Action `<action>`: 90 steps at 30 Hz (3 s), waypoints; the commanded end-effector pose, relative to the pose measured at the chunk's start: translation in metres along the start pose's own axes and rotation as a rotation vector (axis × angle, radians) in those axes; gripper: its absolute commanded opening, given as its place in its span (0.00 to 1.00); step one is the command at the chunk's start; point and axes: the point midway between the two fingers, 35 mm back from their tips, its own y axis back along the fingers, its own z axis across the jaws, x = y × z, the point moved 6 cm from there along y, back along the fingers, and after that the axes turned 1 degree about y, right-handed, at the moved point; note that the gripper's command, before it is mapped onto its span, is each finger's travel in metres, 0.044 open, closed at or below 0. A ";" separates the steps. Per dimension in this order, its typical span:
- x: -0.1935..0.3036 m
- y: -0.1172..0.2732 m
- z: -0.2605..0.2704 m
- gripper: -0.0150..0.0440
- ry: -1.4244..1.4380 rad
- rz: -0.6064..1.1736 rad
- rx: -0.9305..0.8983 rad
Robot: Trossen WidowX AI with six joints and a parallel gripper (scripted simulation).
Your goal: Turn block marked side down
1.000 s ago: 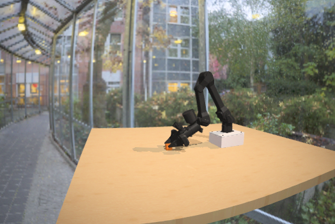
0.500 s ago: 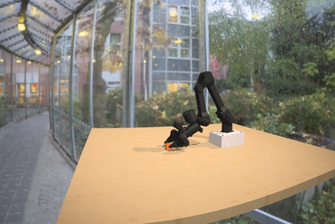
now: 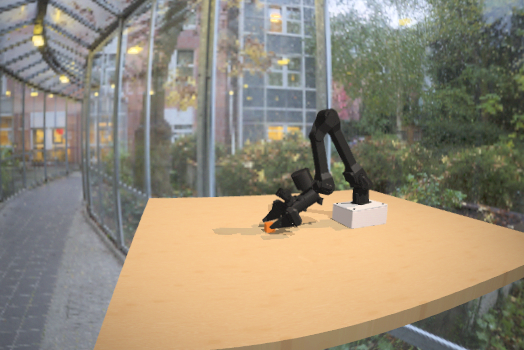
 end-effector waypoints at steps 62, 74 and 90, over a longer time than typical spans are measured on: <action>-0.112 -0.020 -0.002 1.00 0.003 1.051 -0.013; -0.093 -0.032 -0.001 1.00 0.003 1.051 -0.013; -0.071 -0.044 -0.001 1.00 0.003 1.051 -0.013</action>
